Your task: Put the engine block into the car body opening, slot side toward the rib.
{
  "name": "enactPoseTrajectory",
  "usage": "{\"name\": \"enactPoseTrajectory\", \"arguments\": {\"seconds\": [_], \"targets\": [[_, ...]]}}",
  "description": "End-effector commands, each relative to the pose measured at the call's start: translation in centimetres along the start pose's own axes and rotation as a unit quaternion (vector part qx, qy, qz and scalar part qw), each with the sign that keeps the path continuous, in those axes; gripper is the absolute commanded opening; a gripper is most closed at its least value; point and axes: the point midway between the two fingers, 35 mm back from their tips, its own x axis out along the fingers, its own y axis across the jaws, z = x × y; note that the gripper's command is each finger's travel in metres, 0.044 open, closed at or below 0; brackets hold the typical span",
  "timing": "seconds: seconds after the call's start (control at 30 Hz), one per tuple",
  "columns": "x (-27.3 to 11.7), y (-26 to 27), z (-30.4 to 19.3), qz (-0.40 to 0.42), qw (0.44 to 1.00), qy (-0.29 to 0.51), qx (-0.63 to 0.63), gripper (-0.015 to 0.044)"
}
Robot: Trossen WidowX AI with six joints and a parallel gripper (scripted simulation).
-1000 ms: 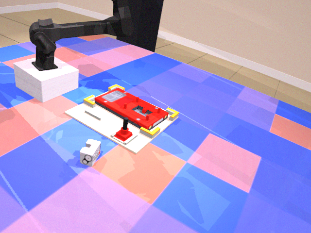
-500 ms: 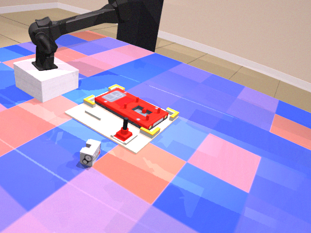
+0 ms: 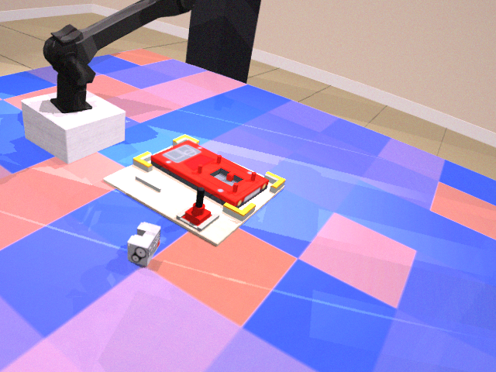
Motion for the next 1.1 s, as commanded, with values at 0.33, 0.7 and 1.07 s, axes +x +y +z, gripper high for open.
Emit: {"name": "enactPoseTrajectory", "arguments": {"seconds": [0.33,0.7,1.07], "targets": [[2.5,-2.0,3.2,-0.040,0.999,-0.018,-0.022,0.0440],[4.4,-4.4,4.6,-0.077,0.996,-0.021,-0.038,0.0440],[5.9,-6.4,5.1,-0.105,0.993,-0.017,-0.052,0.0440]]}}
